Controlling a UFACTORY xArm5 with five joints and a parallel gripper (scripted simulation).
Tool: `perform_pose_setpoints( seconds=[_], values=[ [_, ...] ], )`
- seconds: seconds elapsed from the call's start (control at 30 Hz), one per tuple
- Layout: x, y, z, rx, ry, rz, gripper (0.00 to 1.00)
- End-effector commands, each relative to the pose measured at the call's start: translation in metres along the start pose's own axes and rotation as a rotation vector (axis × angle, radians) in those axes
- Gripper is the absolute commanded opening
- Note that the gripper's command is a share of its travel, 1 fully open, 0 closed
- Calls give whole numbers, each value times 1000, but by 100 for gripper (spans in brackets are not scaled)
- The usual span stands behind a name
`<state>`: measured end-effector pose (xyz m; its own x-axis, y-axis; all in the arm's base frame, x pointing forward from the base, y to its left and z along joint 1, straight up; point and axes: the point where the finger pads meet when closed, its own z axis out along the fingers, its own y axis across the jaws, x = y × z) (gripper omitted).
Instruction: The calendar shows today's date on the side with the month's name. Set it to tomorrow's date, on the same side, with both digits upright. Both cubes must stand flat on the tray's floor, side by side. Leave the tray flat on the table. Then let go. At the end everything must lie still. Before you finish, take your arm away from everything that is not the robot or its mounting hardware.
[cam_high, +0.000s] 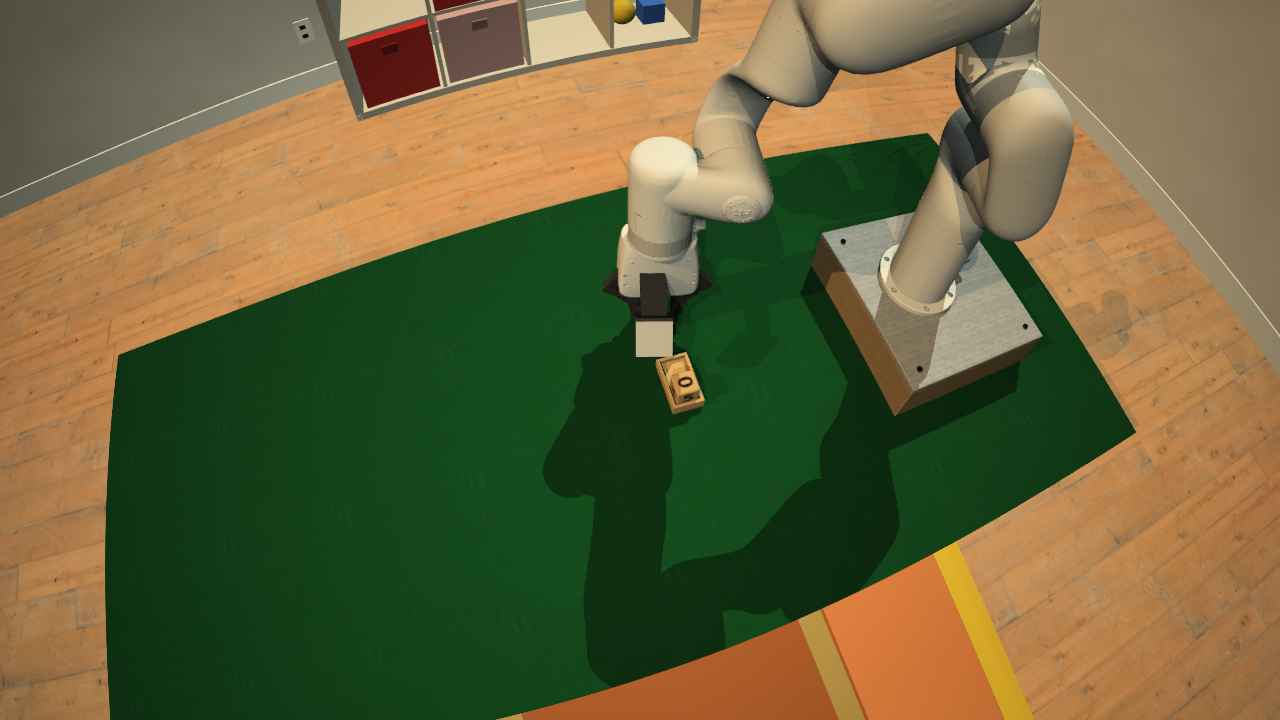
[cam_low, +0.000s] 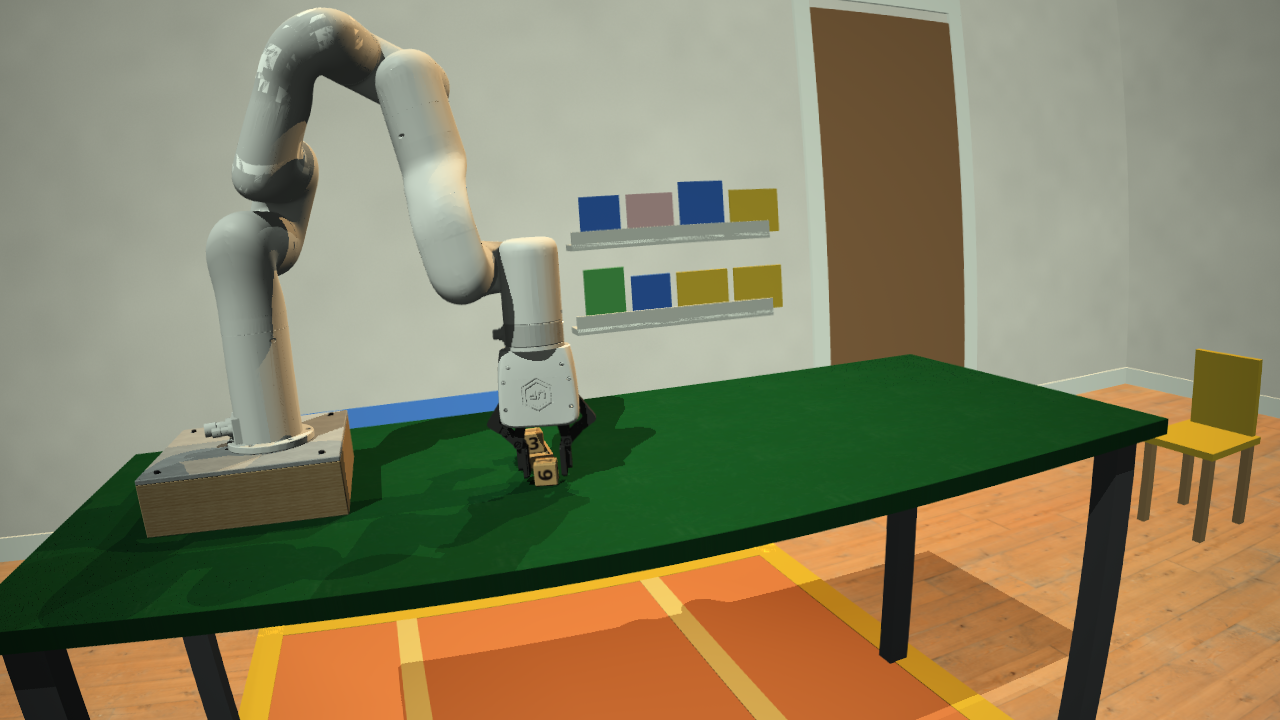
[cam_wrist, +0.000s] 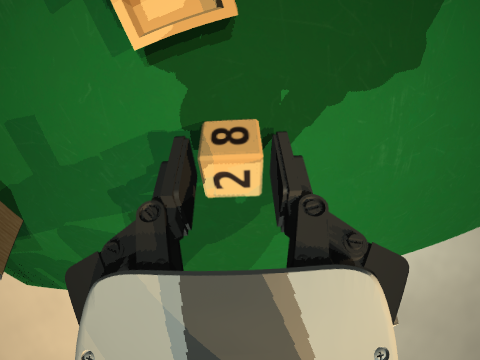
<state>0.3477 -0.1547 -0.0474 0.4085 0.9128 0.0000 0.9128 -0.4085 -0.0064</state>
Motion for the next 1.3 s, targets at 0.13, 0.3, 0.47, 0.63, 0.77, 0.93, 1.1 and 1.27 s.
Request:
perform_pose_setpoints(
  seconds=[0.13, 0.3, 0.47, 0.63, 0.77, 0.93, 1.1, 1.27],
  values=[
    [0, 1, -2, -3, 0, 0, 47],
    [0, 1, -15, -3, 0, 0, 47],
    [0, 1, -38, -3, 0, 0, 47],
    [0, 1, -55, -3, 0, 0, 47],
    [0, 1, -75, -3, 0, 0, 47],
    [0, 1, -88, -3, 0, 0, 47],
    [0, 1, -90, -3, 0, 0, 47],
    [0, 1, -90, -3, 0, 0, 100]
  ],
)
